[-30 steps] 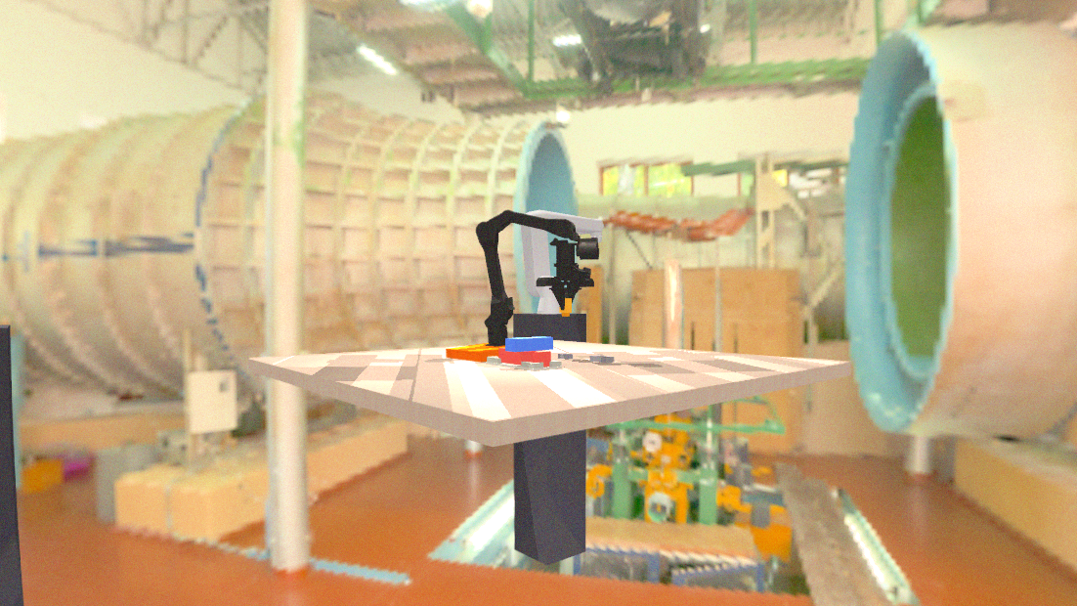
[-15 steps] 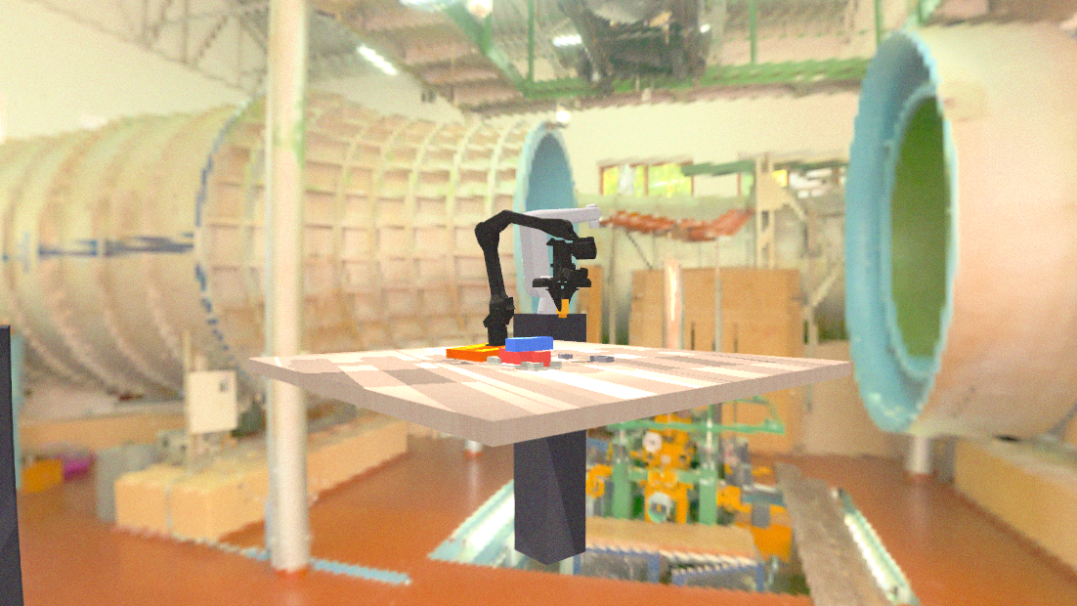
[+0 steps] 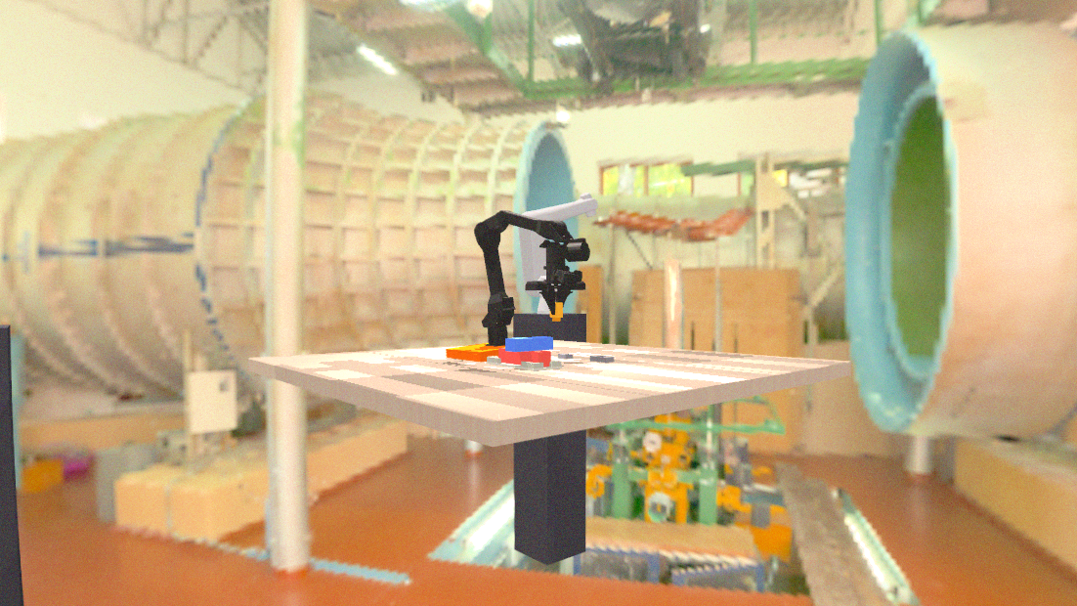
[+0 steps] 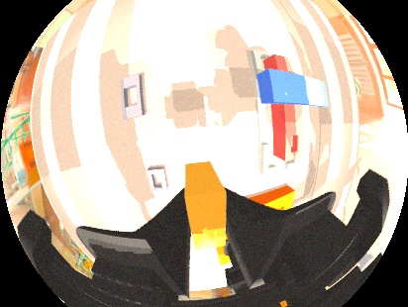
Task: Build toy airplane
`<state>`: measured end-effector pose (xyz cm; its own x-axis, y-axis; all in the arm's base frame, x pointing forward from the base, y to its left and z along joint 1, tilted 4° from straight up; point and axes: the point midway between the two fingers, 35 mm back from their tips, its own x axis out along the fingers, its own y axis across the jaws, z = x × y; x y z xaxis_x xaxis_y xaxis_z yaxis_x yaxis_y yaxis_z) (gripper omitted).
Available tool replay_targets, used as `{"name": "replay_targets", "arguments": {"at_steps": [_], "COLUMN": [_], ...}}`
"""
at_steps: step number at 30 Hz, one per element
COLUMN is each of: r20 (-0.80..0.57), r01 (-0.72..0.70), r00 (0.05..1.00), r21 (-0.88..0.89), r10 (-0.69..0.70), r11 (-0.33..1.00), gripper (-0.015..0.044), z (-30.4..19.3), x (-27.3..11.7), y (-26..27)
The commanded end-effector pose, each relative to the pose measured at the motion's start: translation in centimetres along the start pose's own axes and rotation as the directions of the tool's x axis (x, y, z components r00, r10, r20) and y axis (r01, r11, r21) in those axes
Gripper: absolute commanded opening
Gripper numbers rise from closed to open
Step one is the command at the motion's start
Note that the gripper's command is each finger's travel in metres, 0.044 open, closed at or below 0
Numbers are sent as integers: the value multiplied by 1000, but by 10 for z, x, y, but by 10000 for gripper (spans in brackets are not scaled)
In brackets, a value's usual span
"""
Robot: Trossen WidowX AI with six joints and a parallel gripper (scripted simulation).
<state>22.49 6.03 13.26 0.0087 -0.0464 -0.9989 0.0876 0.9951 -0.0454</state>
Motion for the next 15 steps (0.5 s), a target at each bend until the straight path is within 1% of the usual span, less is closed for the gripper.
{"name": "replay_targets", "arguments": {"at_steps": [1,15], "r20": [-4,0], "r01": [1,5], "r00": [1000,1000], "r21": [-7,-21], "r10": [-1,-5], "r11": [1000,1000], "gripper": [0,0], "z": [3,14], "x": [4,12], "y": [-10,-53]}}
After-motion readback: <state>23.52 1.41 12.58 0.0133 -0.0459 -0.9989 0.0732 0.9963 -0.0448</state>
